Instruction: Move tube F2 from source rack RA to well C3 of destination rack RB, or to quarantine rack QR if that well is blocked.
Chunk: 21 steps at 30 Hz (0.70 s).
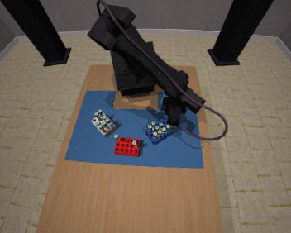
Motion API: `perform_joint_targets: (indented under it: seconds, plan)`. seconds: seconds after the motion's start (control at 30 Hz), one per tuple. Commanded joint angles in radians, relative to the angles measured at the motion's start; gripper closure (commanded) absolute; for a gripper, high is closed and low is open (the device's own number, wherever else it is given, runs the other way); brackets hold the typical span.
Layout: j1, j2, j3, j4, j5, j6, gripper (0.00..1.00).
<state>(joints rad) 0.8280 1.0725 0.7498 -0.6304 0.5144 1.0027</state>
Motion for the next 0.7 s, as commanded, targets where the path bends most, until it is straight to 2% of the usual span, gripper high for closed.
perform_joint_targets:
  seconds: [0.0, 0.1, 0.27, 0.4, 0.43, 0.67]
  plan:
    - [-0.001, 0.012, -0.022, 0.021, -0.006, -0.009, 1.00]
    - [-0.011, 0.006, -0.005, 0.028, -0.007, -0.012, 1.00]
    - [-0.014, 0.022, -0.027, 0.037, -0.012, -0.017, 1.00]
    - [-0.020, 0.006, -0.030, 0.044, -0.015, -0.020, 1.00]
    - [-0.018, 0.003, 0.010, 0.047, -0.010, -0.023, 1.00]
    - [-0.035, 0.017, -0.043, 0.066, -0.025, -0.035, 1.00]
